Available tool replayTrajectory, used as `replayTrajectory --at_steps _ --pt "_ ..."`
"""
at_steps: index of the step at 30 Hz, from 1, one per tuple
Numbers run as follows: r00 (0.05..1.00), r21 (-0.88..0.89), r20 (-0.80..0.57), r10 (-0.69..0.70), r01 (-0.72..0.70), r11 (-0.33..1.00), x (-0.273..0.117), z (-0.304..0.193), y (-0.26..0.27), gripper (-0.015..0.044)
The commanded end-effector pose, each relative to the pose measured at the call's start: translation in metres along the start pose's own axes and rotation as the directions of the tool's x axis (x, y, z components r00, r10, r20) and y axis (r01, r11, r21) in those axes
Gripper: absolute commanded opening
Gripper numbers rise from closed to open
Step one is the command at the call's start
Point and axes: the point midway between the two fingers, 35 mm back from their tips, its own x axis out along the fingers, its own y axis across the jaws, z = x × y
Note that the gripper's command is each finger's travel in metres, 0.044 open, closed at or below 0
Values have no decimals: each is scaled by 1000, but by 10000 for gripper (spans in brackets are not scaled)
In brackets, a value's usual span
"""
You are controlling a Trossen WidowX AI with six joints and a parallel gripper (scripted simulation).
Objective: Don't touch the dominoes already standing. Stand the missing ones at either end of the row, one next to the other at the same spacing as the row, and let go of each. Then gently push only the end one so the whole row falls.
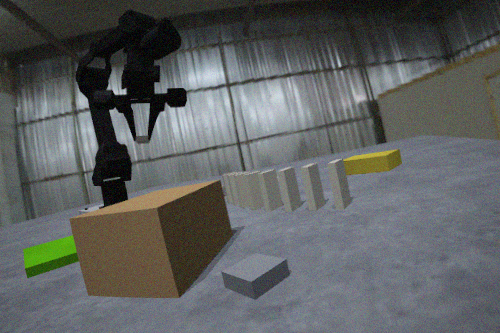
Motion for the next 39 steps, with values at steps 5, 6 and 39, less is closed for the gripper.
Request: replayTrajectory --at_steps 5,6,39 --pt "986 66 46 -161 158 985 16 -12 -10 107" --pt "982 74 55 -180 176 982 18 -13 -11 107" --pt "641 294 622 -450 341 893 38 -19 -32 107"
